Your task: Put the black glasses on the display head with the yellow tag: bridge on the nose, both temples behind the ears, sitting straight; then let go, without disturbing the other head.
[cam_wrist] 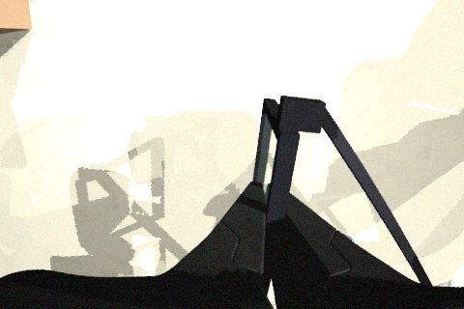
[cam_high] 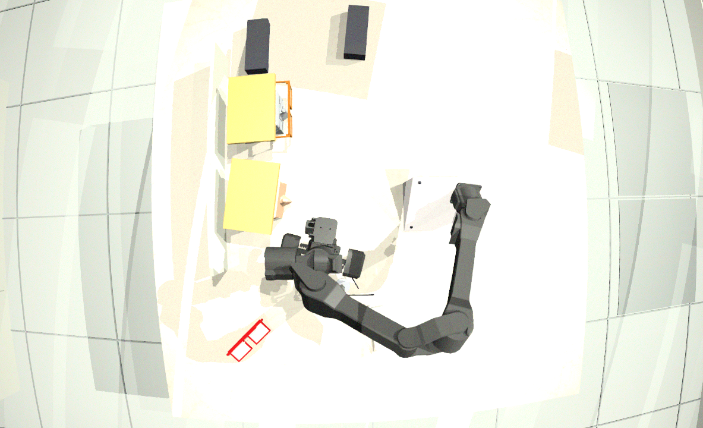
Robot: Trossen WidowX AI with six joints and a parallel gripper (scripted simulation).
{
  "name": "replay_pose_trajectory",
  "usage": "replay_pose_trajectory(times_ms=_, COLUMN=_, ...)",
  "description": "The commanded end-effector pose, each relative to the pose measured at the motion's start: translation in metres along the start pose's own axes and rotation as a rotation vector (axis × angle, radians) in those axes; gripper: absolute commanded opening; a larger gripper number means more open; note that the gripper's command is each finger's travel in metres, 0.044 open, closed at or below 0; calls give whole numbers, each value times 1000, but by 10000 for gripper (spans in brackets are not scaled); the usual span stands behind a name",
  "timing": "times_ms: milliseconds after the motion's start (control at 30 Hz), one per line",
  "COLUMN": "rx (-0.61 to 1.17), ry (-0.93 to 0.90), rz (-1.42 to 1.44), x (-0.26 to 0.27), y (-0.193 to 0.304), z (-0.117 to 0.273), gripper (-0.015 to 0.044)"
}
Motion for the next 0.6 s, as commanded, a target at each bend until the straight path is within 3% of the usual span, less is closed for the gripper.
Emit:
replay_pose_trajectory(times_ms=0, rx=4, ry=0, rz=2, x=3, y=-5, z=0, gripper=0)
replay_pose_trajectory(times_ms=567, rx=3, ry=-1, rz=2, x=7, y=-16, z=0, gripper=0)
Point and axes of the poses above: the point midway between the two fingers, 35 mm back from their tips, its own z axis back along the fingers, its own x axis across the jaws, y = z × x, the point moved 1 cm from there along z, back along the fingers, and after that the axes turned 7 degrees about -z, right-handed, at the moved point
